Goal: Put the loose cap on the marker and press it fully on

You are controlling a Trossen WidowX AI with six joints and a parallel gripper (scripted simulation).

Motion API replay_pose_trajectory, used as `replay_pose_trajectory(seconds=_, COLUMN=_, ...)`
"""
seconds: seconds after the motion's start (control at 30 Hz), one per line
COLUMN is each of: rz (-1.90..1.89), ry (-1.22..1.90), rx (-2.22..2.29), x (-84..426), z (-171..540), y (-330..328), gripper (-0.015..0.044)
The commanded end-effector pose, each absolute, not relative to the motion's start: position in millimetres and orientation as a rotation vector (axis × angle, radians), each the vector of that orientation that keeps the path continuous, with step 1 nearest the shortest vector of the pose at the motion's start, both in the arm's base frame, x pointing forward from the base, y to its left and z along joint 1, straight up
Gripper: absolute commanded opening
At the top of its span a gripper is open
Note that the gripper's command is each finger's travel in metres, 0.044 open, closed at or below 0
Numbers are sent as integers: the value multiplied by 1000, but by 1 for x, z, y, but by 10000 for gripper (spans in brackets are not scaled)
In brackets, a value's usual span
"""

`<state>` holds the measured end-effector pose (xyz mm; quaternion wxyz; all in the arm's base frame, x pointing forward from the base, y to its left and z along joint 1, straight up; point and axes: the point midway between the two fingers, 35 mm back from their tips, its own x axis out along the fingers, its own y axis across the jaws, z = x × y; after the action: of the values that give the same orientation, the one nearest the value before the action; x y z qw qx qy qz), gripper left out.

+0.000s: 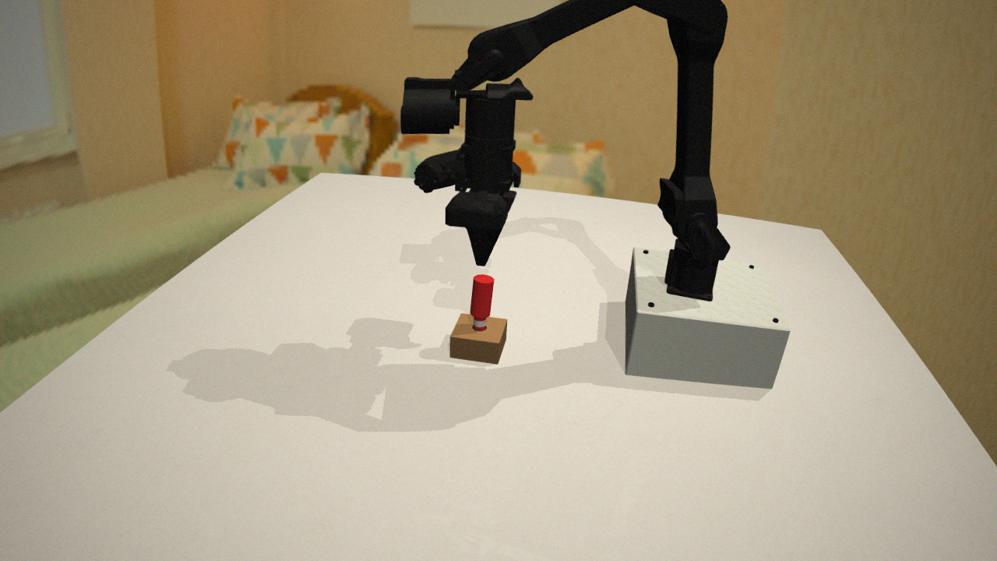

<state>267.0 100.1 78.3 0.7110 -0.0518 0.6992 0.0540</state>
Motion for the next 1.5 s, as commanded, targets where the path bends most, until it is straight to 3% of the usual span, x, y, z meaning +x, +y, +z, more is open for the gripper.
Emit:
replay_pose_trajectory(seconds=0.0, rz=98, ry=1549, rx=-90, x=267, z=78, y=100, gripper=151)
replay_pose_trajectory(seconds=0.2, rz=98, ry=1549, rx=-90, x=267, z=78, y=100, gripper=0)
replay_pose_trajectory(seconds=1.47, rz=98, ry=1549, rx=-90, x=267, z=42, y=100, gripper=0)
